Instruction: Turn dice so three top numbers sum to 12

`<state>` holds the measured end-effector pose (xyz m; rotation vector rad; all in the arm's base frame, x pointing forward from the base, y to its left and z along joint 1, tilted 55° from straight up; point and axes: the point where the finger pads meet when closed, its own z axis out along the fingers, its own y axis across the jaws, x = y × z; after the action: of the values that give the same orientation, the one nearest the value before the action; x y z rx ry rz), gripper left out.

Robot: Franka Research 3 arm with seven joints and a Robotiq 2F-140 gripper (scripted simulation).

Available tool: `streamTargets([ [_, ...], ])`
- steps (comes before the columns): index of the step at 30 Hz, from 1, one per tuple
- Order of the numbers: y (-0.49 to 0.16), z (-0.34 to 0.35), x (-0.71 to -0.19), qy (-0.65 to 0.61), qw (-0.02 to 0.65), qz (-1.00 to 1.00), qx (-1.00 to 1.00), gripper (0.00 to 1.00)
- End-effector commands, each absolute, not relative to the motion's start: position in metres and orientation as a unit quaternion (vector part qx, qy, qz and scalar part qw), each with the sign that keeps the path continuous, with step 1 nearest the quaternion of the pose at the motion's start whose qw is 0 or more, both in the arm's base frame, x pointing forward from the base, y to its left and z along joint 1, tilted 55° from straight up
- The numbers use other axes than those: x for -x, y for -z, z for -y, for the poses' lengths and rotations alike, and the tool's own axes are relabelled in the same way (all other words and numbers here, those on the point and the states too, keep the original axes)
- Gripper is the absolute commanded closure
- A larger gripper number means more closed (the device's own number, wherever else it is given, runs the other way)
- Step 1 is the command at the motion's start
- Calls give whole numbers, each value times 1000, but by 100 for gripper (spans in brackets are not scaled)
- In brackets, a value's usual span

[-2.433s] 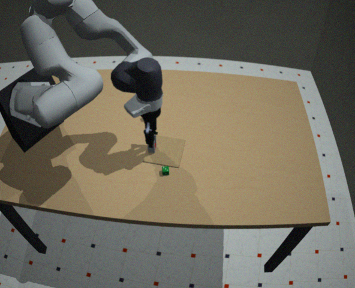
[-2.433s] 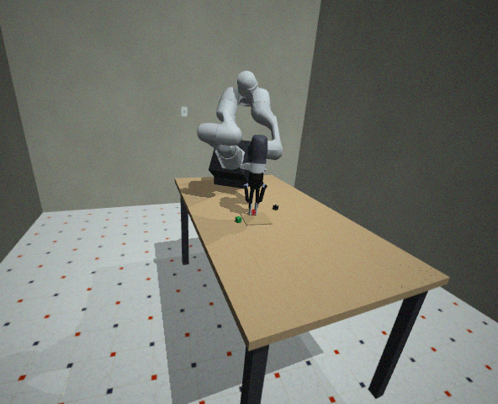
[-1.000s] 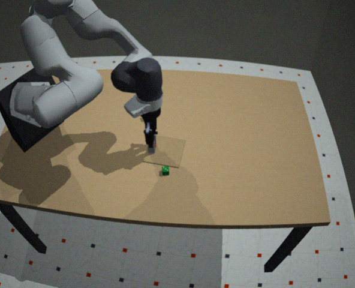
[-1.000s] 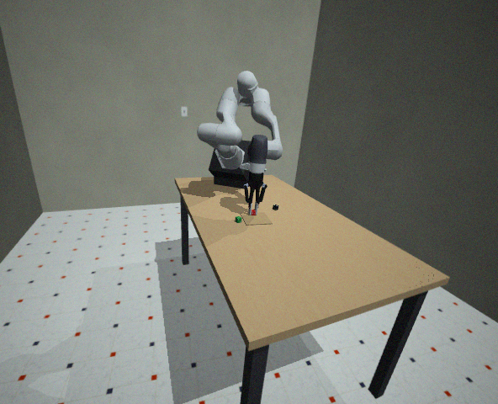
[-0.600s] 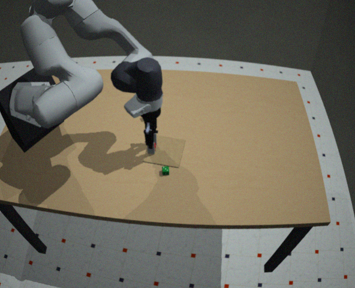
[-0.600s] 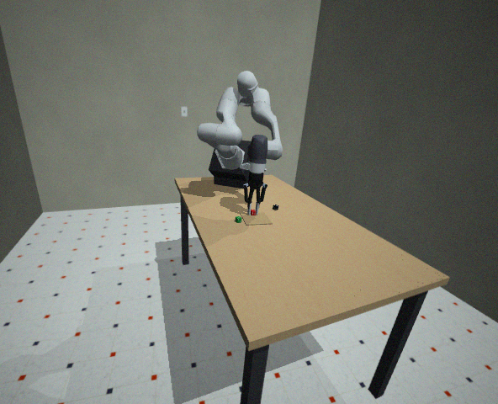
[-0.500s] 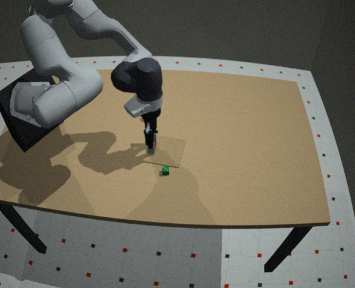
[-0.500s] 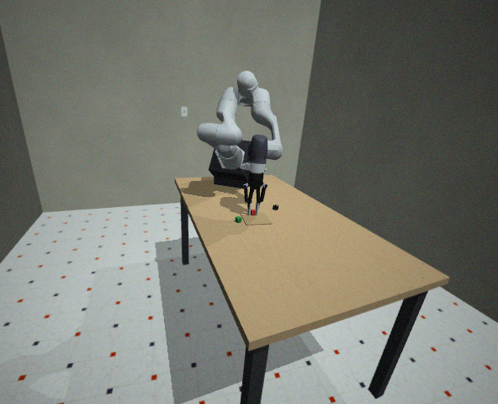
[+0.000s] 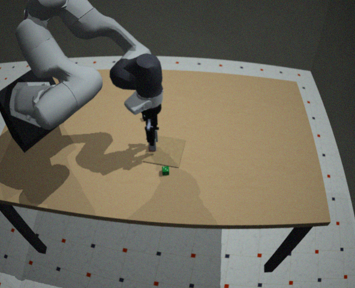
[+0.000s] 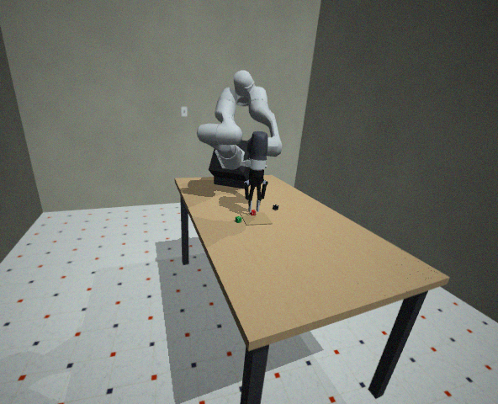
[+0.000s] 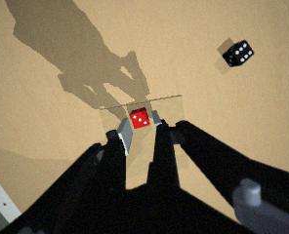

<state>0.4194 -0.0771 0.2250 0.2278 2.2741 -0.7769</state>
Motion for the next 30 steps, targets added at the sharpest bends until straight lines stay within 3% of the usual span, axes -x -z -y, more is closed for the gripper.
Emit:
streamTargets([
  [1, -227, 73, -411, 299, 352, -881, -101, 75],
  [21, -264, 35, -375, 299, 352, -881, -101, 75],
  [22, -264, 35, -375, 299, 352, -881, -101, 0],
  [30, -264, 35, -375, 299, 352, -881, -101, 0],
])
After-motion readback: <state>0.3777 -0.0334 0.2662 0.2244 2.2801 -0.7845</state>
